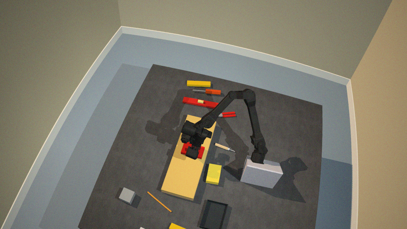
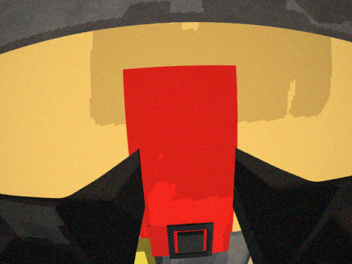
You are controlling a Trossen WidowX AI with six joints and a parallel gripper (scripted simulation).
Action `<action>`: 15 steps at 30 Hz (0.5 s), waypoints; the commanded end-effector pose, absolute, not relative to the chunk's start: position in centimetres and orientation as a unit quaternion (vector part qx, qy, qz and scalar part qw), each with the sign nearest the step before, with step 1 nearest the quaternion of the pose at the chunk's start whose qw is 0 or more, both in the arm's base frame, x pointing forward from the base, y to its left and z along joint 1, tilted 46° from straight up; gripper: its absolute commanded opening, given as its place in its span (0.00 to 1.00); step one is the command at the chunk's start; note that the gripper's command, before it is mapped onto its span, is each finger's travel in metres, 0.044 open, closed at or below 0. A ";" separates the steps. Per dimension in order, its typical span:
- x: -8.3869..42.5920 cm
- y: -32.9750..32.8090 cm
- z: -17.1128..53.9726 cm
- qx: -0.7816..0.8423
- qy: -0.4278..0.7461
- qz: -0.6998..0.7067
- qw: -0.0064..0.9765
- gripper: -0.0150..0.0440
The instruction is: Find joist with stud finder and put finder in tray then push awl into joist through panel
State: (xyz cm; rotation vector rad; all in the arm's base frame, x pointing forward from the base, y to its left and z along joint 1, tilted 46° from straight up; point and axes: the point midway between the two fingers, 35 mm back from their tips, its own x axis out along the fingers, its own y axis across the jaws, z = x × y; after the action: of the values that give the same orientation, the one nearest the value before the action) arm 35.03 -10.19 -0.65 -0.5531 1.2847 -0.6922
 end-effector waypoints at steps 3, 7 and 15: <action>35.3 -9.1 -1.8 -0.249 0.579 -0.312 0.711 0.25; 35.5 -8.4 -2.5 -0.248 0.579 -0.312 0.711 0.25; 35.8 -6.9 -4.1 -0.248 0.579 -0.312 0.711 0.25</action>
State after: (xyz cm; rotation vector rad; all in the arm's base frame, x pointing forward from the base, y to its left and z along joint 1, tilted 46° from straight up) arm 35.67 -7.43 -3.51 -0.5509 1.2837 -0.6916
